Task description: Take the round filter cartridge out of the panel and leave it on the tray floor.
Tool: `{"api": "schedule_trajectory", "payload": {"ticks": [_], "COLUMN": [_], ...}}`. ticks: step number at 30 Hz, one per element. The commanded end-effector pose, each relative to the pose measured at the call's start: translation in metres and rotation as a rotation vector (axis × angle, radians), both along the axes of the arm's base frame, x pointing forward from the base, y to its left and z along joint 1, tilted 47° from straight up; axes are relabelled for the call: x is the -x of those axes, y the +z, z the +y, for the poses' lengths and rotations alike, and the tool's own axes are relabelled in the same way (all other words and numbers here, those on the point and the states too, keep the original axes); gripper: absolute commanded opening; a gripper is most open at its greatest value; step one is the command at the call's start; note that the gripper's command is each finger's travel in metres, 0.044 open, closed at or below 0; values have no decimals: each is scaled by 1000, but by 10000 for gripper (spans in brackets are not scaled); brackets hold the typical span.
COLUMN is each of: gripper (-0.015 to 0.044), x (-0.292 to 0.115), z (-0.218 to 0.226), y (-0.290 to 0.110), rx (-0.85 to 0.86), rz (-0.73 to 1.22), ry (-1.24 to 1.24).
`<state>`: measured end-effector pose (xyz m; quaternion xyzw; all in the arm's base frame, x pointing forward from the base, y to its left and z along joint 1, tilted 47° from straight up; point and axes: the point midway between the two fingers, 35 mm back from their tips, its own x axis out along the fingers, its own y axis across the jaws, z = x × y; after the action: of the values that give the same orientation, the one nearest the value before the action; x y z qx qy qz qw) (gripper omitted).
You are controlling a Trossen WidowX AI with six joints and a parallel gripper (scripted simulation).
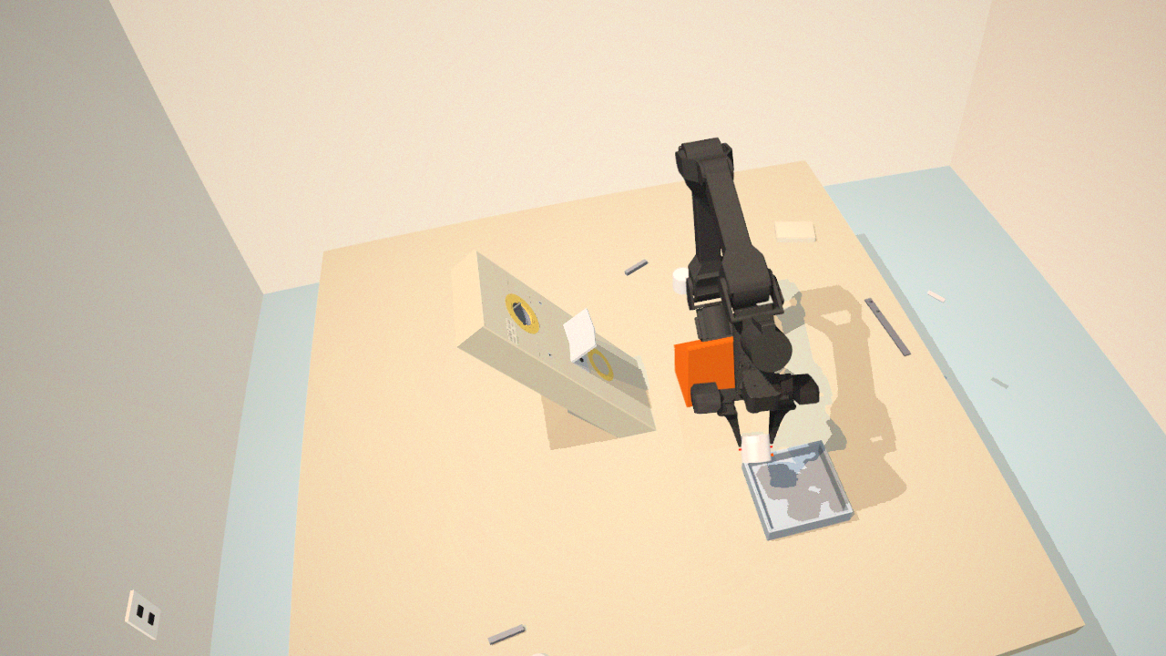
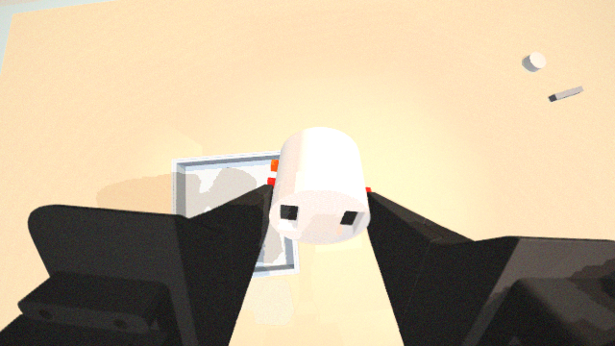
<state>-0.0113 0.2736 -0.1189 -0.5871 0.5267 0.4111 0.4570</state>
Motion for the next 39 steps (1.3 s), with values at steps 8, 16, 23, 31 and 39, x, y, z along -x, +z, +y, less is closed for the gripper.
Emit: {"api": "schedule_trajectory", "payload": {"ticks": [8,16,23,31,39], "gripper": [0,0,0,0,0], "x": [66,77,76,73,70], "z": [-61,-78,-91,-119,-131], "y": [-45,-51,-68,-94,-104], "rx": [37,49,49,50,51], "rz": [215,261,261,262,262], "ry": [216,262,262,262,262]}}
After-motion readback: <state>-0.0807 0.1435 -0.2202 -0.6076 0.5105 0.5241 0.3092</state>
